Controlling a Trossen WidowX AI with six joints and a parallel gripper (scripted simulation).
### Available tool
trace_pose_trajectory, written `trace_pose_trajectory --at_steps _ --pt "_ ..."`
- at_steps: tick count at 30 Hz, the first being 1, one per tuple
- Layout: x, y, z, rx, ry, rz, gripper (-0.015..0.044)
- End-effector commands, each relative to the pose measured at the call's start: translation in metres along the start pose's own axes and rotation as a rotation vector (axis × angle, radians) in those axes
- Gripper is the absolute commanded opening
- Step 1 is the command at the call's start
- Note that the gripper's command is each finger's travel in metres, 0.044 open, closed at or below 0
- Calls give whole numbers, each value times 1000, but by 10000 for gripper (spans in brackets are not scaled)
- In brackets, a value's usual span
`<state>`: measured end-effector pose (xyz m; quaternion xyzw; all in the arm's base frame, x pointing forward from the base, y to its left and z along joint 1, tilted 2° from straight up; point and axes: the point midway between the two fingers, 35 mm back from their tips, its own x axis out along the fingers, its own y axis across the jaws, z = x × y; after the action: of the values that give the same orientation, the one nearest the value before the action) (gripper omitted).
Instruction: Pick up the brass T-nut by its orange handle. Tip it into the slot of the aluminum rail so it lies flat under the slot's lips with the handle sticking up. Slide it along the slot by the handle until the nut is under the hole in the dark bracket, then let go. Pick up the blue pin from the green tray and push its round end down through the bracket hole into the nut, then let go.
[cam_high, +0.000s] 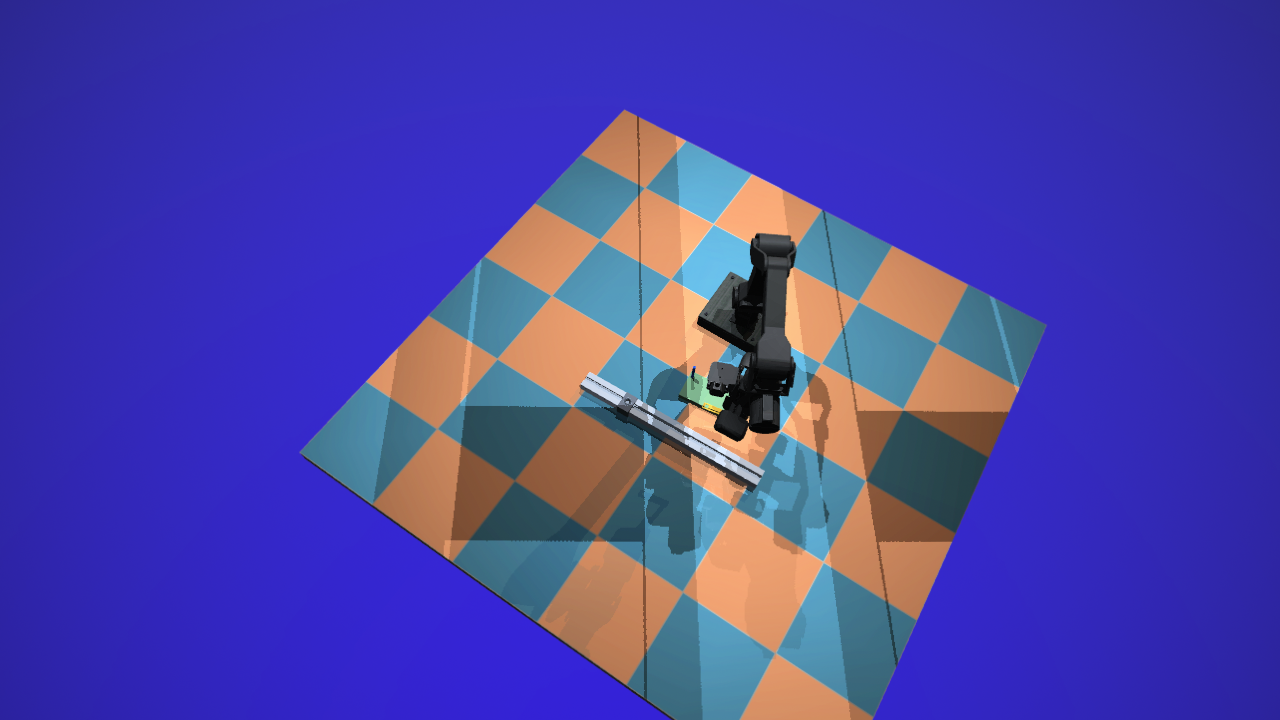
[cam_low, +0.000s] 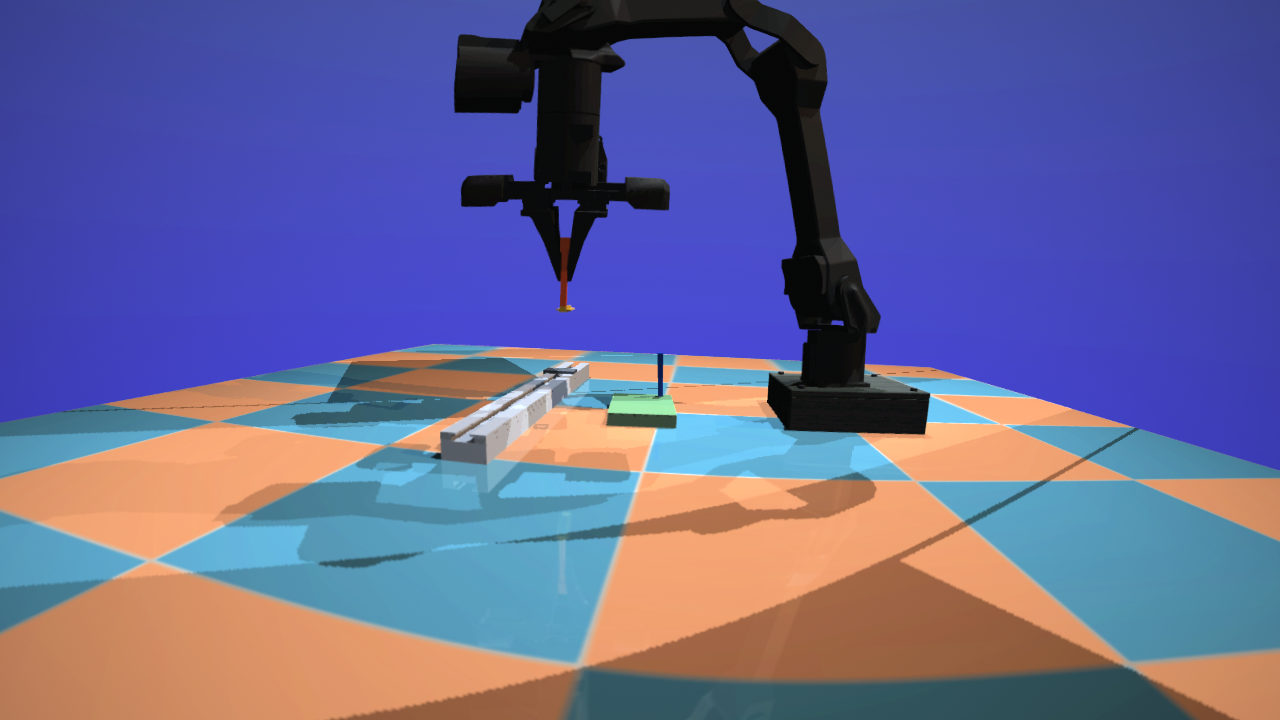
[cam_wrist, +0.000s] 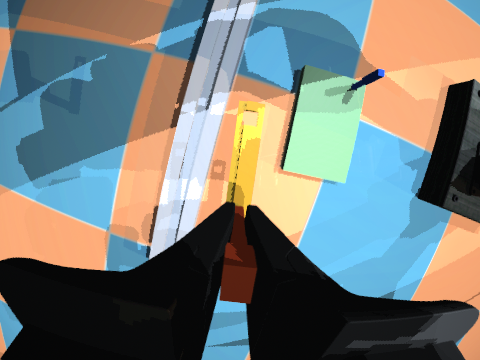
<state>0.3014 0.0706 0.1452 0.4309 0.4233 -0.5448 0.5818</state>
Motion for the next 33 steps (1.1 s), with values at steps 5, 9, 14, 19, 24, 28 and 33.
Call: trace_pose_trajectory --at_steps 5,9,14,19,24,28,33 --pt "-3 11 -10 20 6 -1 -150" --pt "-4 16 -14 29 7 -3 -150" --pt "-5 22 -20 41 7 -5 -150" --pt "-5 28 -26 53 8 -8 -150" --pt "-5 34 -31 65 8 -11 -150" --pt "-5 38 -36 74 8 -14 -150" --pt "-5 44 -42 86 8 -17 -150"
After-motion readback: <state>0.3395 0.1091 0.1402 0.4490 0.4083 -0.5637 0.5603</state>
